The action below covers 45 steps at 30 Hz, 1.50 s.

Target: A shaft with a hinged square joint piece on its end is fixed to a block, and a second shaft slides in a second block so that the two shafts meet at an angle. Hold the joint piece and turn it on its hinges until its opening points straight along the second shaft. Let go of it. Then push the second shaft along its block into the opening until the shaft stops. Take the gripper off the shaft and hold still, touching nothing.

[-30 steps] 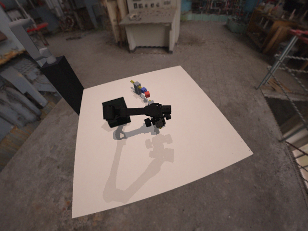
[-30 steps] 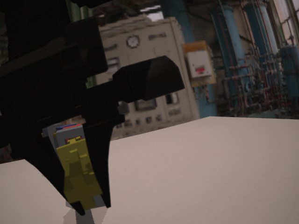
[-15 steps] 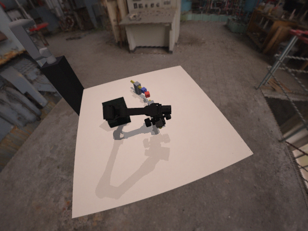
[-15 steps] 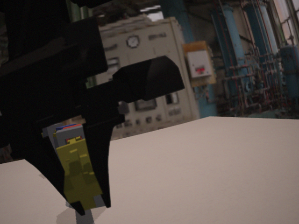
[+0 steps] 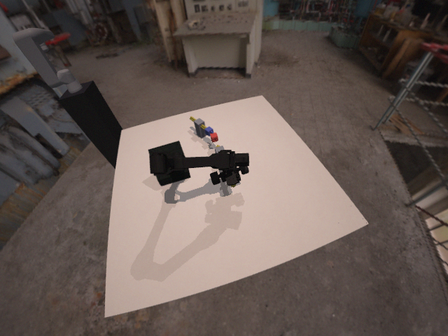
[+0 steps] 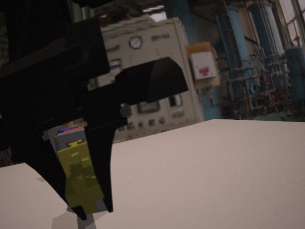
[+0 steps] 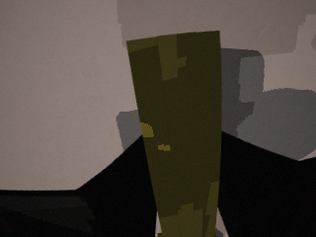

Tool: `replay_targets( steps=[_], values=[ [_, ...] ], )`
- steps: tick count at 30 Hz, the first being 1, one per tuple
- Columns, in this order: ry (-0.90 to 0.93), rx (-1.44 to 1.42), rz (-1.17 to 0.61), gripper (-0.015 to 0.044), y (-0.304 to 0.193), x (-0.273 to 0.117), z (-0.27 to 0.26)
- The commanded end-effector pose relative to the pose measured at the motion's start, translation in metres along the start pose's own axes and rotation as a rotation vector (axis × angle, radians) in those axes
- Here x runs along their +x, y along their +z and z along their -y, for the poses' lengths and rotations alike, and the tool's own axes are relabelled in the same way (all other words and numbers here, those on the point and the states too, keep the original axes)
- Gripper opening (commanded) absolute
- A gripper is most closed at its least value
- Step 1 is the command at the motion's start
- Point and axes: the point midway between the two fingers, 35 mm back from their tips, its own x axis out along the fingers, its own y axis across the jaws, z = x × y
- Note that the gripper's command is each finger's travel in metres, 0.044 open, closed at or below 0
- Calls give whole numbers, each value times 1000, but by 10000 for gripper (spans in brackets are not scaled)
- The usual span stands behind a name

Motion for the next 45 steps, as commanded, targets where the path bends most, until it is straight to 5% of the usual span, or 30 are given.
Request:
replay_targets(
  steps=[1,39,45],
  values=[
    [0,0,0,67,0,0,0],
    [-98,-3,-2,67,0,1,1],
    [-80,-2,0,27,0,1,0]
  ],
)
